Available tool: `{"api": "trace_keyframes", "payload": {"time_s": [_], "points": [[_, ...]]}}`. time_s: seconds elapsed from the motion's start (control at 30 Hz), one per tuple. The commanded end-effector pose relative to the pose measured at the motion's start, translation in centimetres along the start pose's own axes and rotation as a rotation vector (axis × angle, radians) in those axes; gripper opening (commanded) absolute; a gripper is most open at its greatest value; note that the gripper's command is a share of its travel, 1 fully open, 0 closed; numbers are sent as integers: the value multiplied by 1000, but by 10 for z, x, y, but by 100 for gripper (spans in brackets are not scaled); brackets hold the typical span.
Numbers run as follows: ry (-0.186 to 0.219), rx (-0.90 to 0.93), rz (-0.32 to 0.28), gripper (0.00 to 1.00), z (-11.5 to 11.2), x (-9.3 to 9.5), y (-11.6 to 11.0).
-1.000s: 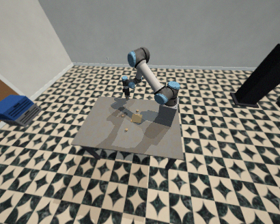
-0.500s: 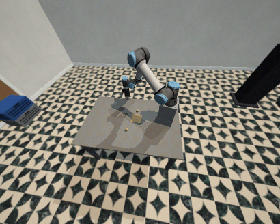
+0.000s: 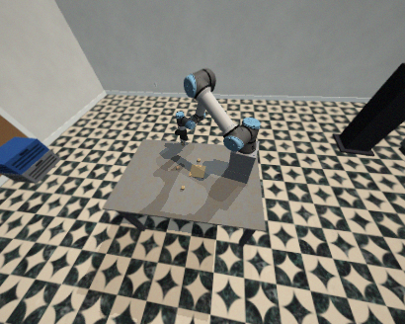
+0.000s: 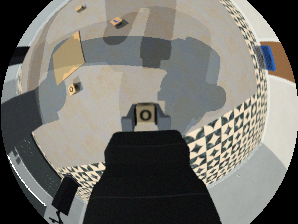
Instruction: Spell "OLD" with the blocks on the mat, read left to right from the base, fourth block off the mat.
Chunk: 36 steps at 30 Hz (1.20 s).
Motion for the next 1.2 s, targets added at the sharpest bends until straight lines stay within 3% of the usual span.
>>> {"api": "trace_keyframes", "payload": {"time_s": [0.0,1.17], "points": [[-2,97,0,49,-1,0,7],[-2,895,0,49,-17,4,56]]}}
Point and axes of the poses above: the point where the finger pads meet when closed, its own x axis out along the fingers, its own z axis across the jaws, y = z × x, the point moved 10 cm from there along -x, back along the fingers, and after that the axes turned 3 degrees about -x, right-handed, at the moved point
